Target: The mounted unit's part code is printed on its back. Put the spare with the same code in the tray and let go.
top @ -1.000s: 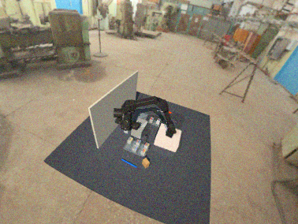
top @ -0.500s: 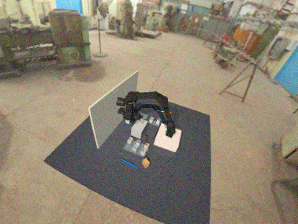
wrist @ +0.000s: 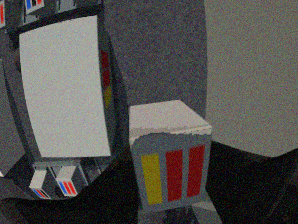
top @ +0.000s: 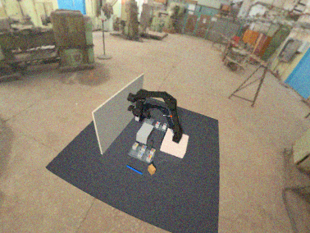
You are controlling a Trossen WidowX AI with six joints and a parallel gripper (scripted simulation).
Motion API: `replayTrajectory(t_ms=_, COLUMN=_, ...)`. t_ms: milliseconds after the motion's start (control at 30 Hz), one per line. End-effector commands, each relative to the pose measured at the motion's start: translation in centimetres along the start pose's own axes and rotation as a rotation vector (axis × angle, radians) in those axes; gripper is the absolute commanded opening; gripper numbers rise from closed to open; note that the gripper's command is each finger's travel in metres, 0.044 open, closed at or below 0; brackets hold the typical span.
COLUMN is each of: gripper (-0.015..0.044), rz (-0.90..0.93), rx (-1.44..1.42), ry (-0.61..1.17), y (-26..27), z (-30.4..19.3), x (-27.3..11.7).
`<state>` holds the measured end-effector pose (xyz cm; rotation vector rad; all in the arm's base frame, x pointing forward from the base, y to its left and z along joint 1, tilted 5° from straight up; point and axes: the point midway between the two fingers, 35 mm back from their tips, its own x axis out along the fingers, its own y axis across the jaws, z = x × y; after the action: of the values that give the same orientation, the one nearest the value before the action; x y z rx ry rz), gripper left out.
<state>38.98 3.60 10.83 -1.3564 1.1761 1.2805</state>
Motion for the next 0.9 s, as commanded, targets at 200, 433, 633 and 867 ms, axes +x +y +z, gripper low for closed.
replayTrajectory(t_ms=200, gripper=0.0000, rz=-0.001, rx=-0.006, ry=0.014, y=1.0, z=-6.6, x=-0.1)
replayTrajectory(t_ms=433, gripper=0.0000, rz=0.007, rx=-0.014, ry=0.020, y=2.5, z=-10.9, x=0.0)
replayTrajectory(t_ms=633, gripper=0.0000, rz=0.016, rx=-0.021, ry=0.023, y=4.1, z=-14.5, x=0.0)
replayTrajectory(t_ms=867, gripper=0.0000, rz=0.022, rx=-0.026, ry=0.025, y=5.5, z=-17.0, x=0.1)
